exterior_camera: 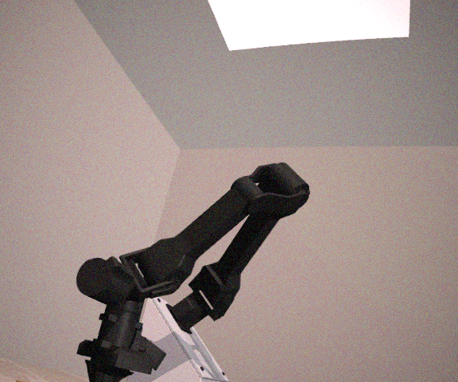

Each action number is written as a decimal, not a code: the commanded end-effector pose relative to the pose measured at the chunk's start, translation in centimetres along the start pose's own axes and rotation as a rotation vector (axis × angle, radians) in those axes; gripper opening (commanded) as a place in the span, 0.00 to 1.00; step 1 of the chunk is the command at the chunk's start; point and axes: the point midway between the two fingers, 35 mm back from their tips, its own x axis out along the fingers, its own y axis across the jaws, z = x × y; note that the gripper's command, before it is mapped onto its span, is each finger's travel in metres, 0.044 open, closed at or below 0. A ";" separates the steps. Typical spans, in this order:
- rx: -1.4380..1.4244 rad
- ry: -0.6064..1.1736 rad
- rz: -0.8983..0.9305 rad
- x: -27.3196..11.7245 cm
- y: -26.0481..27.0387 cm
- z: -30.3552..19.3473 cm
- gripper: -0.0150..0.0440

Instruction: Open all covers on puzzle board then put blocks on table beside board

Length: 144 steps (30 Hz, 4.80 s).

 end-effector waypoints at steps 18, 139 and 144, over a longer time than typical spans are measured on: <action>0.001 0.004 0.003 -2.9 -0.1 -0.2 0.50; -0.005 0.006 0.005 -0.7 -0.1 -0.1 0.39; -0.004 0.006 0.005 -1.3 -0.1 -0.1 0.39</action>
